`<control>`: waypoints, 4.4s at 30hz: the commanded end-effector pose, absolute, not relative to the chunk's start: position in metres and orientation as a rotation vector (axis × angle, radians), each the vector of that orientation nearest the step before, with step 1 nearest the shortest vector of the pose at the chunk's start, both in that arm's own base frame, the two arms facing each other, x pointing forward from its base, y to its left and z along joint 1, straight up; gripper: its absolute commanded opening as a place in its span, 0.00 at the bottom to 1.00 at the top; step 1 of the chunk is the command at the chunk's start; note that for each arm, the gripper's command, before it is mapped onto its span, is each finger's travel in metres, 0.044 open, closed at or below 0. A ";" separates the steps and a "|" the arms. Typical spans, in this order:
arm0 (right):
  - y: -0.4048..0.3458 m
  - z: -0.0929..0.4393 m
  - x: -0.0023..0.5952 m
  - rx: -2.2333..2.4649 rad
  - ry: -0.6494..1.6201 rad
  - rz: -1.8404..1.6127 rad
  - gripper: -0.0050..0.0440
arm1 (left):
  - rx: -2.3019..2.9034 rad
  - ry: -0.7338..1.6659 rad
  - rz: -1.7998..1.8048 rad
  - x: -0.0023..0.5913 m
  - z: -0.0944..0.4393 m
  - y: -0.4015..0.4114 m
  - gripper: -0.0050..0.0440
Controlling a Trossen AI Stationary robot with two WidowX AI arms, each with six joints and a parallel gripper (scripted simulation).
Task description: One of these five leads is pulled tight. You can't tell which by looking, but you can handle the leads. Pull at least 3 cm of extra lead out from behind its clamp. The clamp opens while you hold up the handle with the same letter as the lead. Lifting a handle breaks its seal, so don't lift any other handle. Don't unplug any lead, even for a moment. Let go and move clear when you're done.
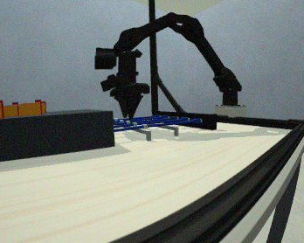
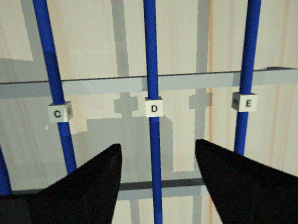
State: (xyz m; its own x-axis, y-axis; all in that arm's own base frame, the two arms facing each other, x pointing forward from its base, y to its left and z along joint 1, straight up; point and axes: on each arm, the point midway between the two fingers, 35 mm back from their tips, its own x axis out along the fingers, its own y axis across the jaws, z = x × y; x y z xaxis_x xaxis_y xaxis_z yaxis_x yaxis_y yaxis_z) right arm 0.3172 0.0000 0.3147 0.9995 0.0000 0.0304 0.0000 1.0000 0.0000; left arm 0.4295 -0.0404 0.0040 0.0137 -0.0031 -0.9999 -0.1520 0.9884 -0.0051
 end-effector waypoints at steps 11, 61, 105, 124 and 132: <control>0.000 0.323 0.316 0.000 -0.049 0.000 1.00 | -0.123 1.567 0.123 0.428 -0.025 -0.039 0.53; 0.000 0.323 0.316 0.000 -0.049 0.000 1.00 | -0.123 1.567 0.123 0.428 -0.025 -0.039 0.53; 0.000 0.323 0.316 0.000 -0.049 0.000 1.00 | -0.122 1.565 0.120 0.429 0.015 -0.040 0.00; 0.000 0.323 0.316 0.000 -0.049 0.000 1.00 | -0.120 1.584 0.123 0.426 0.025 -0.040 0.00; 0.000 0.323 0.316 0.000 -0.049 0.000 1.00 | -0.120 1.584 0.123 0.426 0.025 -0.040 0.00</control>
State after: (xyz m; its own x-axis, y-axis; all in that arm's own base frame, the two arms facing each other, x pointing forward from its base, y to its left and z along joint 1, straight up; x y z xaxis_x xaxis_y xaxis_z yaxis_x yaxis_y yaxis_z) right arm 0.3172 0.0000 0.3146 0.9995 0.0000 0.0302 0.0000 1.0000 0.0000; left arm 0.4175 -0.0388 0.0028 -0.0736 0.0058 -0.9973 -0.1531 0.9881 0.0171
